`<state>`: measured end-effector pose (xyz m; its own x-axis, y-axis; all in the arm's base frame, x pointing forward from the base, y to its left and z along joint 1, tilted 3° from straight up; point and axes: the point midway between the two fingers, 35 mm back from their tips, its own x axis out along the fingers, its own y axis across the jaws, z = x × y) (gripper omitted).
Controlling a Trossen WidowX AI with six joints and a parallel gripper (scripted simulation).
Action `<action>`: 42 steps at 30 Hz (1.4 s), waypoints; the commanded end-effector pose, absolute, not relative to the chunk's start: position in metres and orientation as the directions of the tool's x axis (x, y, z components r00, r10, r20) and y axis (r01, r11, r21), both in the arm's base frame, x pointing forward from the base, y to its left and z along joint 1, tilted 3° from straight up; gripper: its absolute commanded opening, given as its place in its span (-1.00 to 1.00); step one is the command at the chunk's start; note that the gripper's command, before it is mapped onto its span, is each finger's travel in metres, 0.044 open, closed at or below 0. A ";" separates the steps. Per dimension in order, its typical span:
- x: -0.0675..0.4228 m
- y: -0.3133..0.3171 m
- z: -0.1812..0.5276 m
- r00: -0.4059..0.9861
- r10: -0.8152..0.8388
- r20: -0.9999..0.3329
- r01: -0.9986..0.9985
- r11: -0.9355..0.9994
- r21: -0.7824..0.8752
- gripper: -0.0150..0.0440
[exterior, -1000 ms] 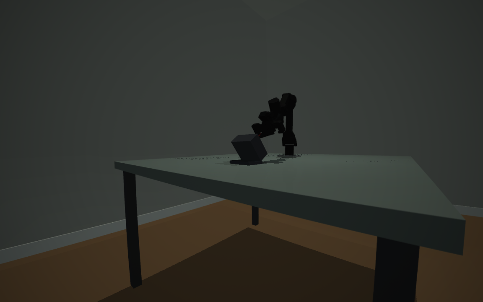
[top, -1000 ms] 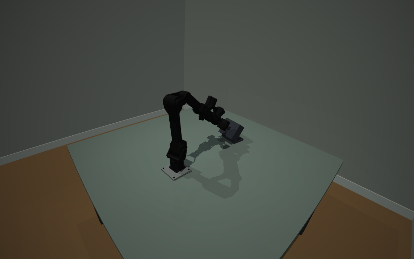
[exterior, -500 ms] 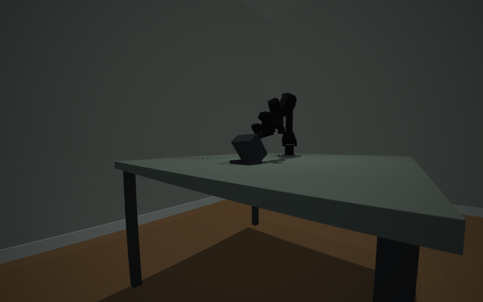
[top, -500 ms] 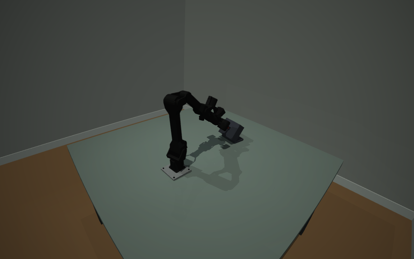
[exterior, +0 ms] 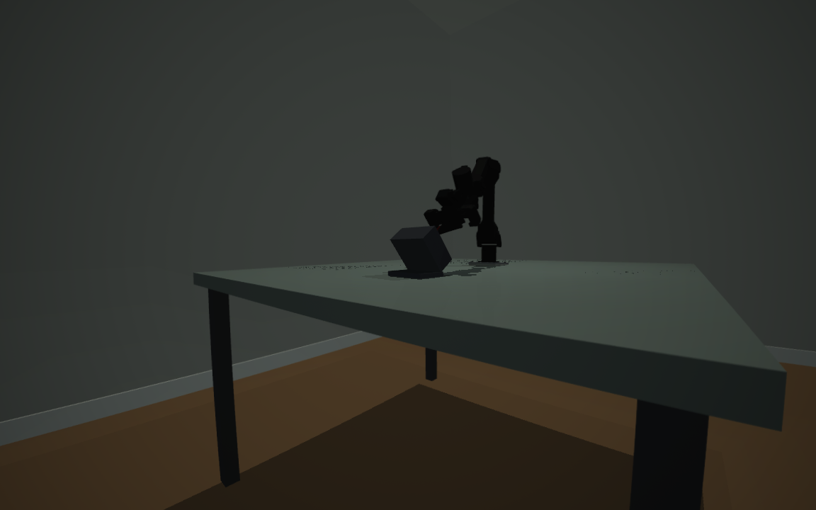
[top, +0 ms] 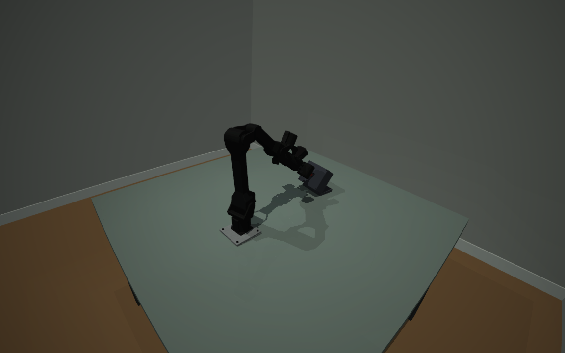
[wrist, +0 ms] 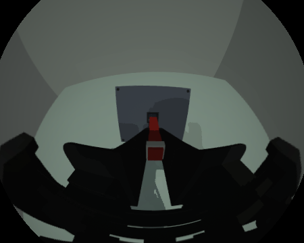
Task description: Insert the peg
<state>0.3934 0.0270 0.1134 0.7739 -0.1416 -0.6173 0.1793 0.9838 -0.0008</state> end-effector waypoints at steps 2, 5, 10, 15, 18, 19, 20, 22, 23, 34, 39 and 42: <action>0.396 0.027 0.115 0.777 -0.140 -0.614 0.178 0.984 0.001 -0.49; 0.397 0.027 0.114 0.777 -0.140 -0.614 0.178 0.984 0.001 -0.49; 0.400 0.027 0.112 0.777 -0.140 -0.614 0.178 0.984 0.001 -0.49; 0.402 0.027 0.110 0.777 -0.140 -0.614 0.178 0.984 0.001 -0.49; 0.404 0.027 0.109 0.777 -0.140 -0.614 0.178 0.984 0.001 -0.49; 0.404 0.026 0.108 0.777 -0.140 -0.614 0.178 0.984 0.001 -0.49; 0.405 0.026 0.108 0.777 -0.140 -0.614 0.178 0.984 0.001 -0.49; 0.406 0.026 0.107 0.777 -0.140 -0.613 0.178 0.984 0.001 -0.49; 0.406 0.026 0.107 0.777 -0.140 -0.613 0.178 0.984 0.001 -0.49; 0.412 0.025 0.102 0.777 -0.140 -0.613 0.178 0.984 0.001 -0.49; 0.415 0.025 0.100 0.778 -0.140 -0.613 0.178 0.984 0.001 -0.49; 0.416 0.024 0.099 0.778 -0.140 -0.613 0.178 0.984 0.001 -0.49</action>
<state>0.4140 0.0241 0.0993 0.7754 -0.1440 -0.6148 0.1839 0.9830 0.0016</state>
